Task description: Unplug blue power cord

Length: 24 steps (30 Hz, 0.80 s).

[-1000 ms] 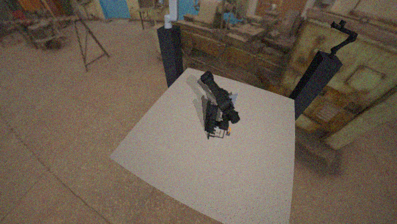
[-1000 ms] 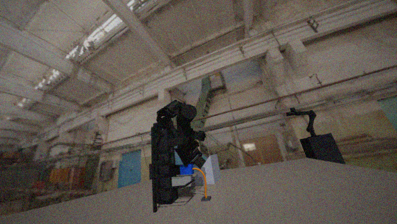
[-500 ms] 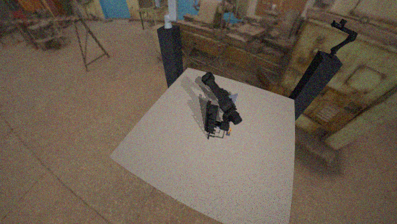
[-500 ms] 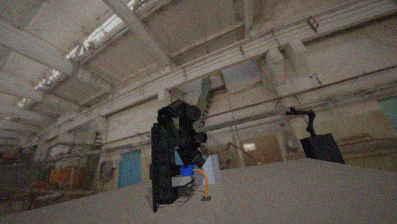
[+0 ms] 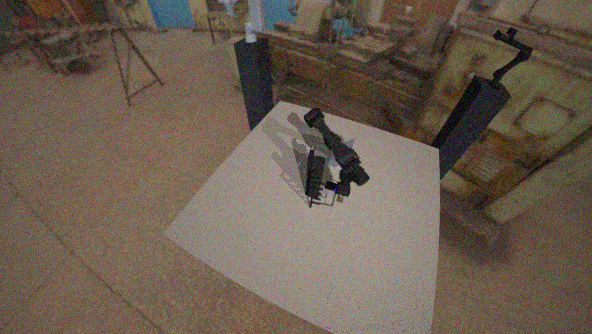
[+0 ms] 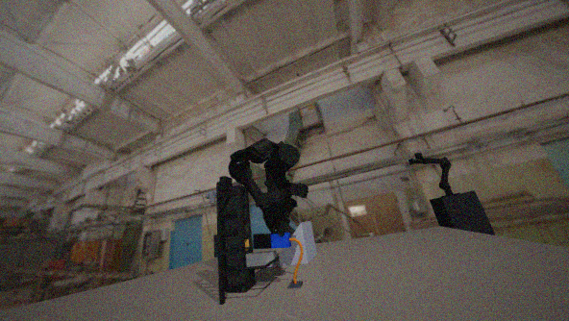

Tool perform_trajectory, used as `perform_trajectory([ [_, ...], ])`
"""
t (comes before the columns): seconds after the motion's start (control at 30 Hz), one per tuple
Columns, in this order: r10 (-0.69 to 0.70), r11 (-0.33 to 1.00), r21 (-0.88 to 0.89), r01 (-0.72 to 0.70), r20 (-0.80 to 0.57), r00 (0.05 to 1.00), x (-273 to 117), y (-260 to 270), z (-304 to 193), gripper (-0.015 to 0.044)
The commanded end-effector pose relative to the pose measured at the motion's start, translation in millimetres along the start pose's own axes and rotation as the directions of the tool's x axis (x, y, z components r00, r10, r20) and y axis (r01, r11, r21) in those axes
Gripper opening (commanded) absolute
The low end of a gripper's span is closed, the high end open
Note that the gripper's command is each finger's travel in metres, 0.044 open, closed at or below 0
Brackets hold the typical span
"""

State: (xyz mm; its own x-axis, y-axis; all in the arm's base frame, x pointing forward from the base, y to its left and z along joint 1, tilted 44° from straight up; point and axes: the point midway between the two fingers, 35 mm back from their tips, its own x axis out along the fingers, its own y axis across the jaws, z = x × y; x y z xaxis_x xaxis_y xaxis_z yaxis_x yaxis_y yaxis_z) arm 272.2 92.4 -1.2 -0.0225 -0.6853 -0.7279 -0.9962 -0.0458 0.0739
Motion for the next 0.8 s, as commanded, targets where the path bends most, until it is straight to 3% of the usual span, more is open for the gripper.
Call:
perform_trajectory([
  [0.0,0.0,1.0,-0.001,0.0,-0.003,1.0,1.3,-0.4,-3.0,0.0184],
  [0.33,0.0,1.0,-0.002,0.0,0.0,1.0,-4.2,-1.8,20.3,0.044],
  [0.47,0.0,1.0,-0.001,0.0,0.001,1.0,-10.8,-0.4,55.5,0.044],
  [0.77,0.0,1.0,-0.001,0.0,0.001,1.0,-11.1,-0.2,57.3,0.044],
])
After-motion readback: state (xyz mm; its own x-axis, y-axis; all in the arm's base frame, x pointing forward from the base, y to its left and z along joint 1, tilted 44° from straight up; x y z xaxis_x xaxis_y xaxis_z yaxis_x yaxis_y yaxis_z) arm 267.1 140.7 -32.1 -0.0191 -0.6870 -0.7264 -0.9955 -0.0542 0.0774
